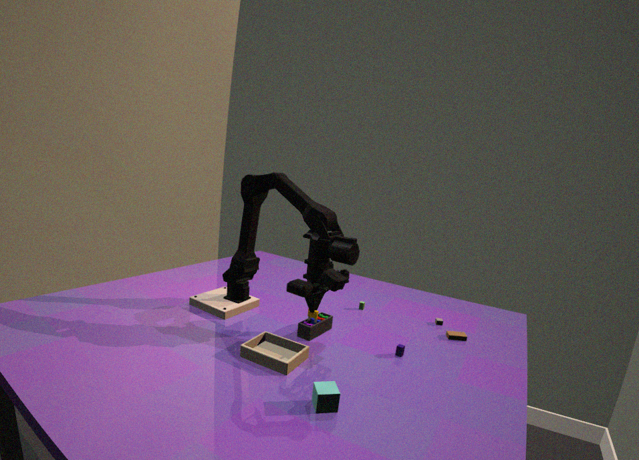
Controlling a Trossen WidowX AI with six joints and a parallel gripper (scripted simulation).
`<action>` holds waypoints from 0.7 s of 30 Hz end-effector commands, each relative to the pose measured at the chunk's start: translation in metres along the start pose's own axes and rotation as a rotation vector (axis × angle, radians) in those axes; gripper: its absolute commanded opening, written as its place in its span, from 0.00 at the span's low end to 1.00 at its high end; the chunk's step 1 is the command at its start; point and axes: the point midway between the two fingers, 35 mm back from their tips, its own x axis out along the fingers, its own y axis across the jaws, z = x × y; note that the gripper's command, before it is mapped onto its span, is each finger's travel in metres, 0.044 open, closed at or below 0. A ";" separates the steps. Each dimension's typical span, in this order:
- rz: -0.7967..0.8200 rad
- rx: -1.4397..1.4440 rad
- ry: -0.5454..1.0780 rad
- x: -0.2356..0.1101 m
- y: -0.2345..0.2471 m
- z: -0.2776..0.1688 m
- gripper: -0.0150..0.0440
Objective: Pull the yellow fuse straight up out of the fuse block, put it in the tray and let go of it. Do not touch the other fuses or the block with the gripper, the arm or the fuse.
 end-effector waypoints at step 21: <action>-0.005 -0.003 -0.008 -0.027 -0.001 0.001 0.25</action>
